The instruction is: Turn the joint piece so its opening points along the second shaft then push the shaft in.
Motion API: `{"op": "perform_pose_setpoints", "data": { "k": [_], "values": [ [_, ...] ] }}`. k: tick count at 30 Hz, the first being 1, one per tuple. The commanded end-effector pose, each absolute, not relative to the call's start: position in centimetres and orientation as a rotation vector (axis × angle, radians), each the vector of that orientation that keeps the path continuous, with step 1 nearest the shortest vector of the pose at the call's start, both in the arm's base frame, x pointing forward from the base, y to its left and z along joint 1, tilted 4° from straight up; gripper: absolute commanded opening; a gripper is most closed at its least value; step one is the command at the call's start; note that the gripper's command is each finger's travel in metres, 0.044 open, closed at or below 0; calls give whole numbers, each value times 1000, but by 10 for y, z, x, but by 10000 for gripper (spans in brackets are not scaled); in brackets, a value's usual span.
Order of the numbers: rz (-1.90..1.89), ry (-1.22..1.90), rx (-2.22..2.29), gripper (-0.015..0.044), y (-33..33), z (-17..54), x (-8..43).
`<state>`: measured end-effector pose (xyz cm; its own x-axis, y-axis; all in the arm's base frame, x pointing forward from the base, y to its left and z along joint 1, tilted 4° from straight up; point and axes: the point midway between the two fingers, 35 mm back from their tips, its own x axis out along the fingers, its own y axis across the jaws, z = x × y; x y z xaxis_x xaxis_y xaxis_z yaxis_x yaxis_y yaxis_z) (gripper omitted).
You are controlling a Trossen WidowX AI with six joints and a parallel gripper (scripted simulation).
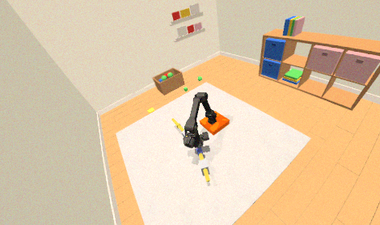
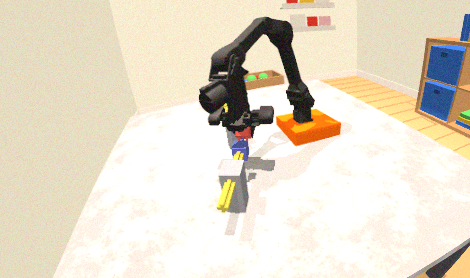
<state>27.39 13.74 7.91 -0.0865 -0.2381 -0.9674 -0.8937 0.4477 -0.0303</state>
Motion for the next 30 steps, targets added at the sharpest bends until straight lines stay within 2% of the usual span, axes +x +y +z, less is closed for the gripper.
{"op": "perform_pose_setpoints", "data": {
  "k": [1, 25, 27, 30],
  "values": [
    [747, 1596, -1016, 182, 138, 79, 274],
    [747, 1596, -1016, 182, 138, 79, 274],
    [744, 1597, -1012, 147, 137, 79, 274],
    [744, 1597, -1012, 147, 137, 79, 274]
  ]
}}
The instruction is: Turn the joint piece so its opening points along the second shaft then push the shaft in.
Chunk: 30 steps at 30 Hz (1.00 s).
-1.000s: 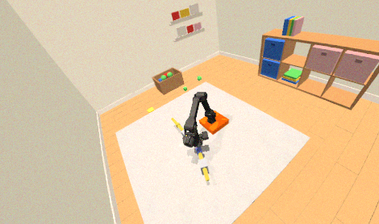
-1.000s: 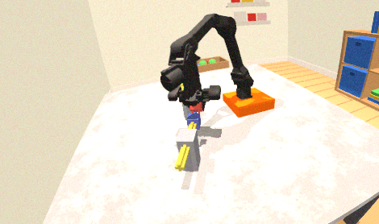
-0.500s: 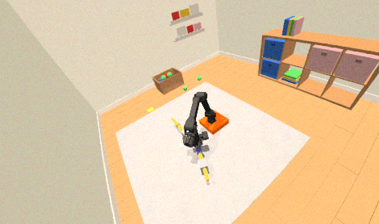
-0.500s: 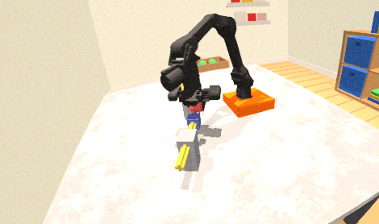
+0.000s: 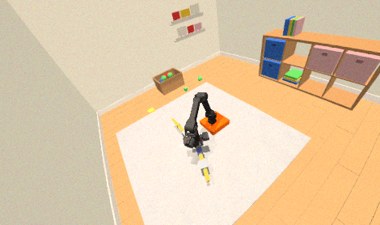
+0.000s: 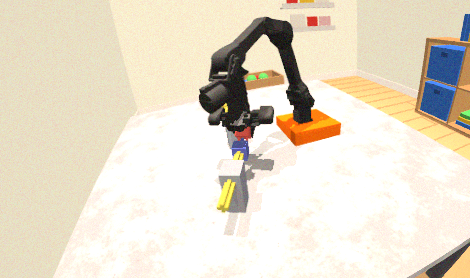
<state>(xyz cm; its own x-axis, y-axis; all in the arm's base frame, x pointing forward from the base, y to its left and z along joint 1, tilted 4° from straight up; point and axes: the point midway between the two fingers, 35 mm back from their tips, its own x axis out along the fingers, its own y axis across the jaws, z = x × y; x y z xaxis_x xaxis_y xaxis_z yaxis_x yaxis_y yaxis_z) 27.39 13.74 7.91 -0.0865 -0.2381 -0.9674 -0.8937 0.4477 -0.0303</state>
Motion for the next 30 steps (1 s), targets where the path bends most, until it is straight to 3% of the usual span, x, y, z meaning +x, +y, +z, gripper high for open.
{"op": "perform_pose_setpoints", "data": {
  "k": [1, 2, 8, 30],
  "values": [
    [744, 1597, -1012, 147, 137, 79, 274],
    [744, 1597, -1012, 147, 137, 79, 274],
    [744, 1597, -1012, 0, 137, 79, 274],
    [972, 1297, -966, 0, 127, 68, 277]
  ]
}}
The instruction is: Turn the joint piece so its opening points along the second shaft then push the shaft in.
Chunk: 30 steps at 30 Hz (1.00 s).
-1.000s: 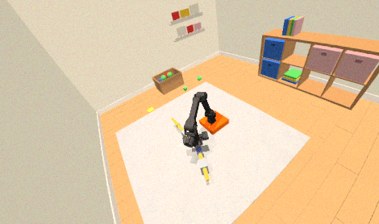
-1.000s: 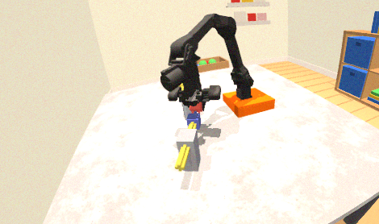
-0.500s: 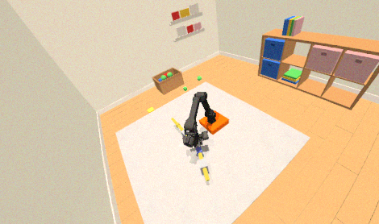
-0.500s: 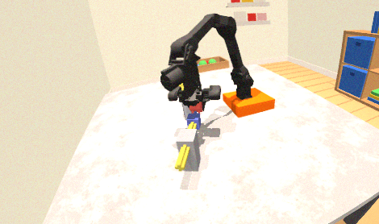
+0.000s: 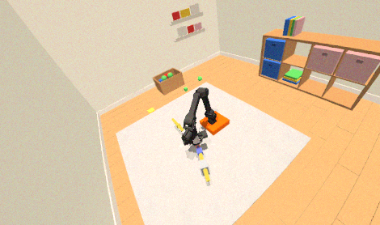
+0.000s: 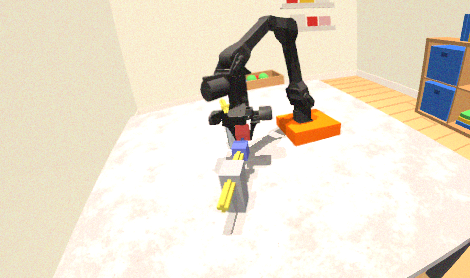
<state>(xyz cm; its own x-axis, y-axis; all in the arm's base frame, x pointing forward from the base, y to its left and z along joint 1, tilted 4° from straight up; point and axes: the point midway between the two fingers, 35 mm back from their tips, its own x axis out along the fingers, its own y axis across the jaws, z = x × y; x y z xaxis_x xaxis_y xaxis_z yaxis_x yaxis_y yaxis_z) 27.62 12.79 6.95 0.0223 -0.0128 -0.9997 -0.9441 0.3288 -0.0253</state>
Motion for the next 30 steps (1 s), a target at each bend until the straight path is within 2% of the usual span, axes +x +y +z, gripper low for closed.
{"op": "perform_pose_setpoints", "data": {
  "k": [1, 11, 30],
  "values": [
    [986, 1279, -962, 0, 126, 67, 277],
    [1094, 1148, -926, 0, 123, 61, 280],
    [1102, 1139, -919, 0, 123, 61, 280]
  ]
}}
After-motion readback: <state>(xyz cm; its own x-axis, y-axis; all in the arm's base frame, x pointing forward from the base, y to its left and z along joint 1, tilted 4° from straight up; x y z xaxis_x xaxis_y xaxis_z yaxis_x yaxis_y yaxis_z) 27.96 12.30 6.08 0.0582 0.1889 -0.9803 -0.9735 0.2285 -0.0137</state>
